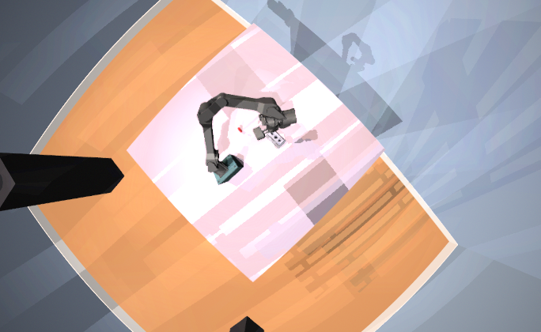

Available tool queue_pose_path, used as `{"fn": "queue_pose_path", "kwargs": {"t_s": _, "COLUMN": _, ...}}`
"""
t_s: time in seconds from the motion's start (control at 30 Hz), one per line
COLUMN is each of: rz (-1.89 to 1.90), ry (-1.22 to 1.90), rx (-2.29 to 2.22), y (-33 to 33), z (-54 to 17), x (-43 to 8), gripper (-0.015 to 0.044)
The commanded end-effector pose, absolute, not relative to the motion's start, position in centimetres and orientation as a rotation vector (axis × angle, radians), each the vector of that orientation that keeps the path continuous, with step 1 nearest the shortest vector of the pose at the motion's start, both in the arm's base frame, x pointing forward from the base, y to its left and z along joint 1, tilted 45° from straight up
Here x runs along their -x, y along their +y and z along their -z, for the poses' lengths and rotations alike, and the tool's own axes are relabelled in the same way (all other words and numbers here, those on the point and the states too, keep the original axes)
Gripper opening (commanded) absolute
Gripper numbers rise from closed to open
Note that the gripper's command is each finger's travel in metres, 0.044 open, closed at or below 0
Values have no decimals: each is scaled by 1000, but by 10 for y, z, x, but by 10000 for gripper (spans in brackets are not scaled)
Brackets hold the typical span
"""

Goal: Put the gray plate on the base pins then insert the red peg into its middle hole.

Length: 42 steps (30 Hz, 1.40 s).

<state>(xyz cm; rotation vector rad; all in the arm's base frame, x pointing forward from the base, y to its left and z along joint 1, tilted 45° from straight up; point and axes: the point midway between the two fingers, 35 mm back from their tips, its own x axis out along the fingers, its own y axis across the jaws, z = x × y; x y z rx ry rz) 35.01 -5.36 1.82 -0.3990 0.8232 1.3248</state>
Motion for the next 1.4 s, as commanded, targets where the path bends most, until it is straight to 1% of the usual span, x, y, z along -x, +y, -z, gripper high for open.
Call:
{"fn": "queue_pose_path", "kwargs": {"t_s": 0.0, "rz": -1136, "ry": 1040, "rx": 106, "y": -33, "z": -45, "x": -338, "gripper": 440}}
{"fn": "queue_pose_path", "kwargs": {"t_s": 0.4, "rz": -483, "ry": 1511, "rx": -720, "y": 22, "z": -98, "x": -290, "gripper": 440}}
{"fn": "queue_pose_path", "kwargs": {"t_s": 0.93, "rz": 218, "ry": 1717, "rx": -1394, "y": 62, "z": -125, "x": -234, "gripper": 440}}
{"fn": "queue_pose_path", "kwargs": {"t_s": 1.37, "rz": 242, "ry": 1720, "rx": -1414, "y": 63, "z": -125, "x": -231, "gripper": 440}}
